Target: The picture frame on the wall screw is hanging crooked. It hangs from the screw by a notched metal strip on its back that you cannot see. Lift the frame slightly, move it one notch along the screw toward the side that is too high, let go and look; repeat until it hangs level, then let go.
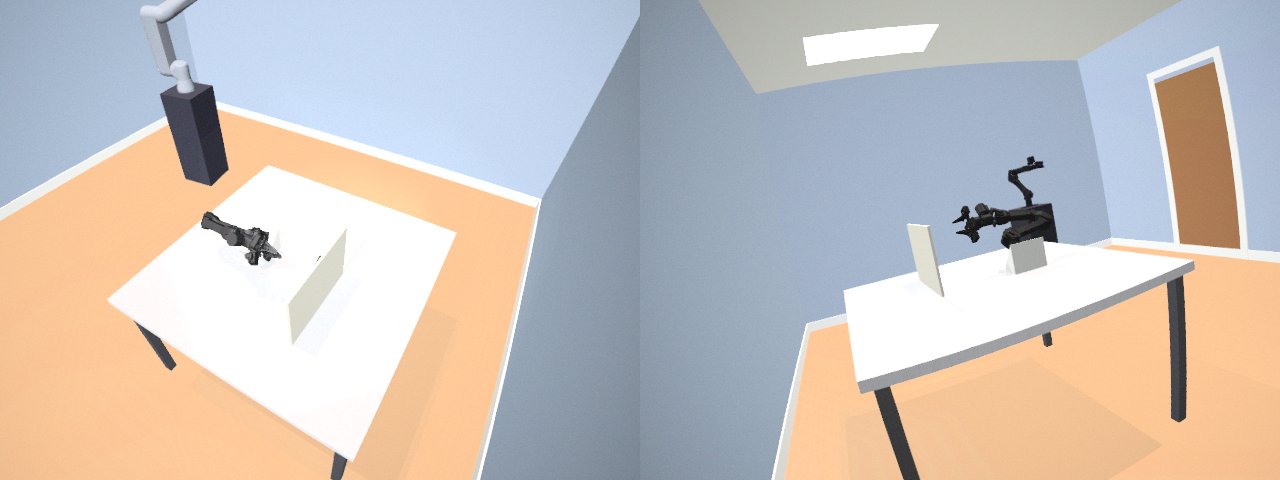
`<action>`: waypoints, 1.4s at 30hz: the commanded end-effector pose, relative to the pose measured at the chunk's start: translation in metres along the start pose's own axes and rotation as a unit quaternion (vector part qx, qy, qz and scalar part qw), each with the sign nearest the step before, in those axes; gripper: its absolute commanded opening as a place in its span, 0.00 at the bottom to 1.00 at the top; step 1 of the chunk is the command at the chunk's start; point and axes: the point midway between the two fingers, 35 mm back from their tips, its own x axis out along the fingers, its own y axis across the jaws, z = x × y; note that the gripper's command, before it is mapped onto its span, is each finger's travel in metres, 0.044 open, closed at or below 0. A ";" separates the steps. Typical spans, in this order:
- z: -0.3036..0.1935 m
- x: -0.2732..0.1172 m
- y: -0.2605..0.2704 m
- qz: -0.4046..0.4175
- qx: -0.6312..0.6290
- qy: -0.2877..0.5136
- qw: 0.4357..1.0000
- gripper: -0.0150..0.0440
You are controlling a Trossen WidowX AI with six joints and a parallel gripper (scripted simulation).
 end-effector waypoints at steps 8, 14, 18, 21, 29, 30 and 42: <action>0.001 -0.030 0.003 0.001 0.010 -0.002 1.000 0.69; 0.001 -0.032 0.002 0.001 0.011 -0.002 1.000 0.69; 0.001 -0.032 0.002 0.001 0.011 -0.002 1.000 0.69; 0.001 -0.032 0.002 0.001 0.011 -0.002 1.000 0.69; 0.001 -0.032 0.002 0.001 0.011 -0.002 1.000 0.69; 0.001 -0.032 0.002 0.001 0.011 -0.002 1.000 0.69; 0.001 -0.032 0.002 0.001 0.011 -0.002 1.000 0.69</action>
